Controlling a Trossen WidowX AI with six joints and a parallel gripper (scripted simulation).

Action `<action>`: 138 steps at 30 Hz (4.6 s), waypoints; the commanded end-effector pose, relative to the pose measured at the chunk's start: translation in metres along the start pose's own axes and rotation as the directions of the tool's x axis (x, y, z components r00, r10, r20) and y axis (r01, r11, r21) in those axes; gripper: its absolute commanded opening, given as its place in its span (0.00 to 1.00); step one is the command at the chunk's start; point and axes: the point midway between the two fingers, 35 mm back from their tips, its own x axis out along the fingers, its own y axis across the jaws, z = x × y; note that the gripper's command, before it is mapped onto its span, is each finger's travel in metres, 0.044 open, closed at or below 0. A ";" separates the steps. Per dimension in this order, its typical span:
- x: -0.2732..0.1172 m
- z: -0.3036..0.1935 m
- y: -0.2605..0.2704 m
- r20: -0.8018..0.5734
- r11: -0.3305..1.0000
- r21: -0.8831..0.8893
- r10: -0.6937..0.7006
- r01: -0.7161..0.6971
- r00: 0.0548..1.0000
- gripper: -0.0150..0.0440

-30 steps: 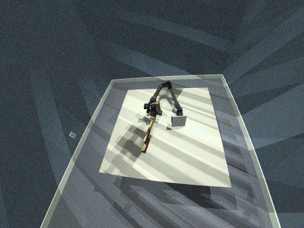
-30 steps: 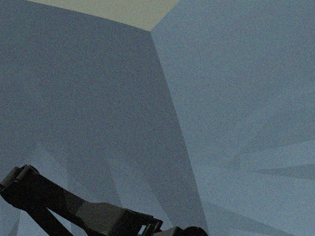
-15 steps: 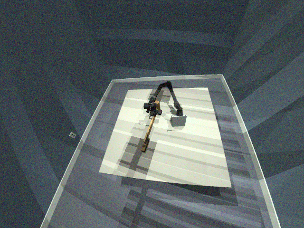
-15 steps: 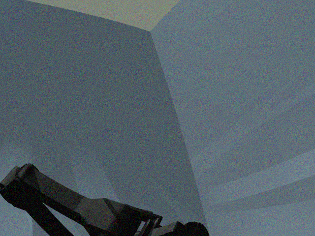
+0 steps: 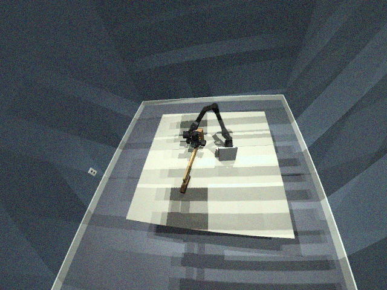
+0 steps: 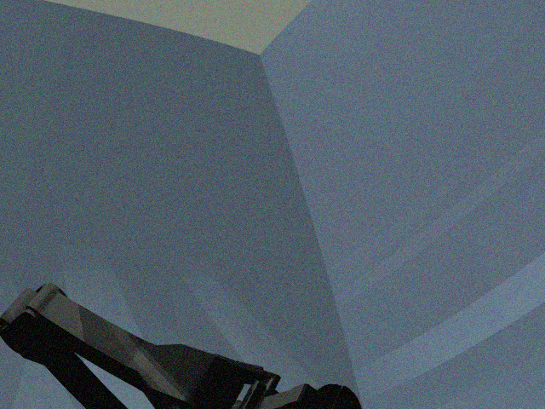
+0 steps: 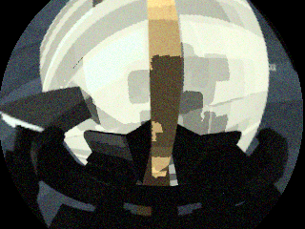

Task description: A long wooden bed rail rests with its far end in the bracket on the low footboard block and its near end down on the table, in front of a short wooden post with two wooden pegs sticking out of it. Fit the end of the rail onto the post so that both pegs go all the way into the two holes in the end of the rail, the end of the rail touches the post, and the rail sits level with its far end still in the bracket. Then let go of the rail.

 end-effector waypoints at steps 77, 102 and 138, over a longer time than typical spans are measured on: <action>0.000 -0.006 0.003 0.002 1.000 0.003 -0.006 0.006 1.000 0.25; -0.002 -0.014 0.002 0.001 1.000 0.003 -0.006 0.006 1.000 0.25; -0.001 -0.025 0.002 0.001 1.000 0.003 -0.006 0.006 1.000 0.25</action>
